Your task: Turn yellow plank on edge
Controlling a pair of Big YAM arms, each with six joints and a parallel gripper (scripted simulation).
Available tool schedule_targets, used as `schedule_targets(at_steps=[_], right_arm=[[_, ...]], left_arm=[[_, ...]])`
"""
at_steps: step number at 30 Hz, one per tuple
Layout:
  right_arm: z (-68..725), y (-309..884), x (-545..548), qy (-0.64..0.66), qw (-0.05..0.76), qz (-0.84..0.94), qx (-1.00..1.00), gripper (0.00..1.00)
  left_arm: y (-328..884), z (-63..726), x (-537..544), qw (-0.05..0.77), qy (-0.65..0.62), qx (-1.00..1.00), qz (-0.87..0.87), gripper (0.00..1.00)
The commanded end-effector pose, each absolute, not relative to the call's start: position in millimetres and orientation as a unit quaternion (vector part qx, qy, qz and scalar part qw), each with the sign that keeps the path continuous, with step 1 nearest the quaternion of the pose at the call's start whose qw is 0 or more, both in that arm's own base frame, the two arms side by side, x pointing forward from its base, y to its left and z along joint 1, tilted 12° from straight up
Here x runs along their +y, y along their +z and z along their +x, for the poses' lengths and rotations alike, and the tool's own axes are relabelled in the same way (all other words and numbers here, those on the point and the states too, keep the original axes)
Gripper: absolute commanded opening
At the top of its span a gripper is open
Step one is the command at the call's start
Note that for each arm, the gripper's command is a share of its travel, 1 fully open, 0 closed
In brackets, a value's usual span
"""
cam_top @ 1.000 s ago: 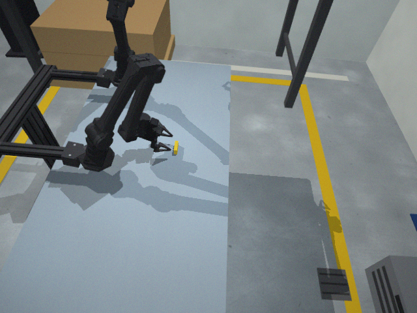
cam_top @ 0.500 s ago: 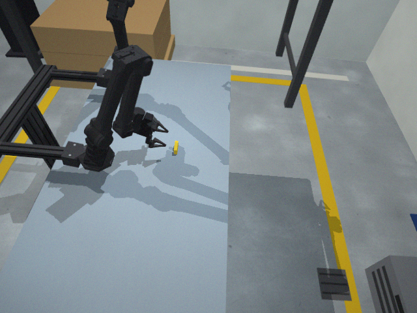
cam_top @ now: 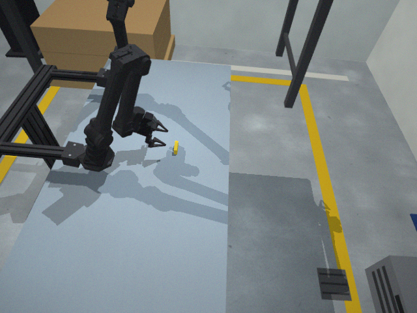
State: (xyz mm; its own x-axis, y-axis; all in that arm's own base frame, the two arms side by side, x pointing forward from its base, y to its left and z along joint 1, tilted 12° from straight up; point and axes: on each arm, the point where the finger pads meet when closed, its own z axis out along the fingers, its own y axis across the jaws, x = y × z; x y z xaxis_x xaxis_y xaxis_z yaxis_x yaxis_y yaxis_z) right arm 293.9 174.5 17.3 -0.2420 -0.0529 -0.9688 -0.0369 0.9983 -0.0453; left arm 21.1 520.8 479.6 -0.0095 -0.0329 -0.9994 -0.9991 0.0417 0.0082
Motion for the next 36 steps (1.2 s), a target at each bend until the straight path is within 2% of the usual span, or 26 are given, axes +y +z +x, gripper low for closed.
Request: schedule_targets(at_steps=[1,36], right_arm=[[290.0,21.2,173.0,0.0,0.616,-0.024,0.788,1.0],[286.9,33.5,175.7,0.001,0.615,-0.027,0.788,1.0]], left_arm=[[520.8,13.5,529.8,0.516,0.503,0.496,-0.484,1.0],[520.8,13.5,529.8,0.516,0.503,0.496,-0.484,1.0]])
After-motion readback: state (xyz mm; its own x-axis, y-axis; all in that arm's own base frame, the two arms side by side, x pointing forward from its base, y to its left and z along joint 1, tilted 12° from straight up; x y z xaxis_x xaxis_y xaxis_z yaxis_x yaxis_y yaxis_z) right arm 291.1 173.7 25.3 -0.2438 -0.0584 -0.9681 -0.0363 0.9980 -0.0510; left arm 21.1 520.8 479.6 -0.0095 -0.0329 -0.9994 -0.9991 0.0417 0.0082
